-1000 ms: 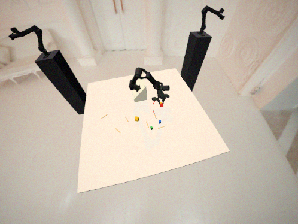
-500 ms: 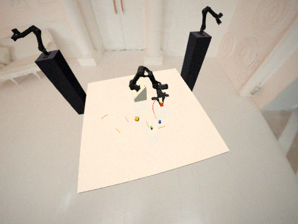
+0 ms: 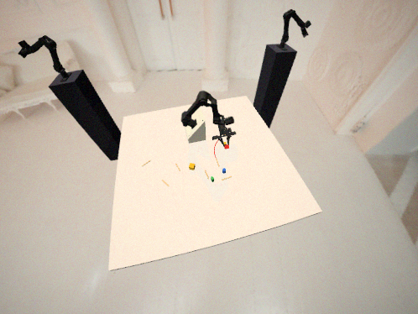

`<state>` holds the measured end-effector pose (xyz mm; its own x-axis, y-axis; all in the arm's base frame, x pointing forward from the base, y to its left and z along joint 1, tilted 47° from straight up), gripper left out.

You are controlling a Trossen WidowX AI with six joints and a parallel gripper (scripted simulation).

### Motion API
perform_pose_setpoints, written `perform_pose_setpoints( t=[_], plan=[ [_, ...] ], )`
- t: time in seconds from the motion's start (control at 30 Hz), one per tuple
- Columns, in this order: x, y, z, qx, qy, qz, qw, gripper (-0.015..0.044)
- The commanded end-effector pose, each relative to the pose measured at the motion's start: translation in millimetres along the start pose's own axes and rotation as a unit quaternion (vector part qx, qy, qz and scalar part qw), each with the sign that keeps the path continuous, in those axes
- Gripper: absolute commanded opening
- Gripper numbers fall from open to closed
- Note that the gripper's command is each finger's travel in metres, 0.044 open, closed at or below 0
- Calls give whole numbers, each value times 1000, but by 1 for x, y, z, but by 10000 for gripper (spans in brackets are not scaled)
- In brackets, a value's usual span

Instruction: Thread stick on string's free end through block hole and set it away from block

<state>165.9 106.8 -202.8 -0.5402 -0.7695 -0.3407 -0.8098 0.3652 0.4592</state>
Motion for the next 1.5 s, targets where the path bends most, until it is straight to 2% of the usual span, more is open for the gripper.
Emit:
perform_pose_setpoints(
  t=[0.0, 0.13, 0.17, 0.4, 1.13, 1.2, 1.37, 1.47],
  plan=[
    [-1, 0, 1, -2, -2, 3, 1000, 131],
    [-1, 1, 1, -3, -2, 3, 1000, 236],
    [-2, 5, 2, -5, -2, 3, 1000, 241],
    [-15, 62, -2, -4, -2, 3, 1000, 241],
    [-16, 64, -2, -3, -2, 3, 1000, 241],
    [-16, 62, -2, -3, 30, 11, 999, 293],
    [-21, 53, 2, -27, 237, 85, 967, 425],
    [-25, 48, 3, -59, 359, 123, 923, 440]
  ],
)
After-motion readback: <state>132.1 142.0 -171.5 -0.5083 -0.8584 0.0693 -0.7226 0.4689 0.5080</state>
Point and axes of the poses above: the point midway between the two fingers, 35 mm back from their tips, its own y axis back along the fingers, its own z axis across the jaws, x = y × z, the point moved 1 cm from there along y, back along the fingers, and after that the axes turned 15 degrees about y, right-handed, at the moved point
